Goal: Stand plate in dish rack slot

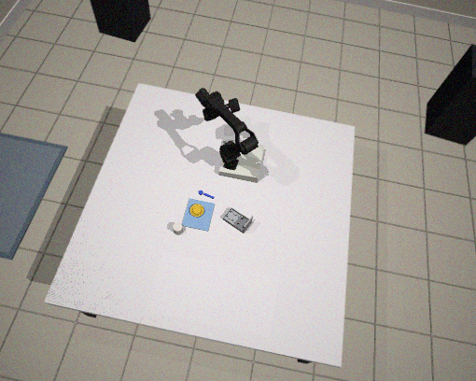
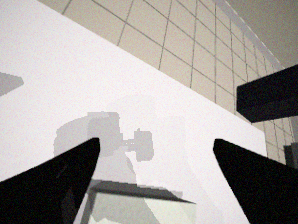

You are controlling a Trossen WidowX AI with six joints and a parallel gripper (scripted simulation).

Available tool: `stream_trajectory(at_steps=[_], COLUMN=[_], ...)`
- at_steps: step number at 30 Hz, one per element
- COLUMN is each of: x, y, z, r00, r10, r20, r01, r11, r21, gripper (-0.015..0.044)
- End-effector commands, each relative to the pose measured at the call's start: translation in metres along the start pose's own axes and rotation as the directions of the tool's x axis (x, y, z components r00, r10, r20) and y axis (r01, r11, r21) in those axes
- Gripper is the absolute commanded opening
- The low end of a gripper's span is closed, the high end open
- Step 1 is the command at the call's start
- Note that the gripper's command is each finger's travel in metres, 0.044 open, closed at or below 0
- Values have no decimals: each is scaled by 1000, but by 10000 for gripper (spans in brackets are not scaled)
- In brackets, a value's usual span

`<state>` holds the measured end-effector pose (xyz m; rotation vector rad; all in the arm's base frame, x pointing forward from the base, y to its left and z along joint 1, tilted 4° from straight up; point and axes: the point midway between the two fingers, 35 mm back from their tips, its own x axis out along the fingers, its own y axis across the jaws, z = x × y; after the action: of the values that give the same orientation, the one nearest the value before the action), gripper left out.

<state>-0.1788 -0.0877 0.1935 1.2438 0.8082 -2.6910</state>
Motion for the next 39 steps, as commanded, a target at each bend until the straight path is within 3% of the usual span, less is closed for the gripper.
stream_trajectory(at_steps=[1,19,39], x=[0,-41,-116], y=[1,108,206], z=[0,-1,-69], r00=[1000,952,826], r10=[3,305,555], r20=[1,21,-96], r01=[-3,-259,-336], r11=[1000,842,348], r21=[-5,-473,-875], gripper=[400,400,400])
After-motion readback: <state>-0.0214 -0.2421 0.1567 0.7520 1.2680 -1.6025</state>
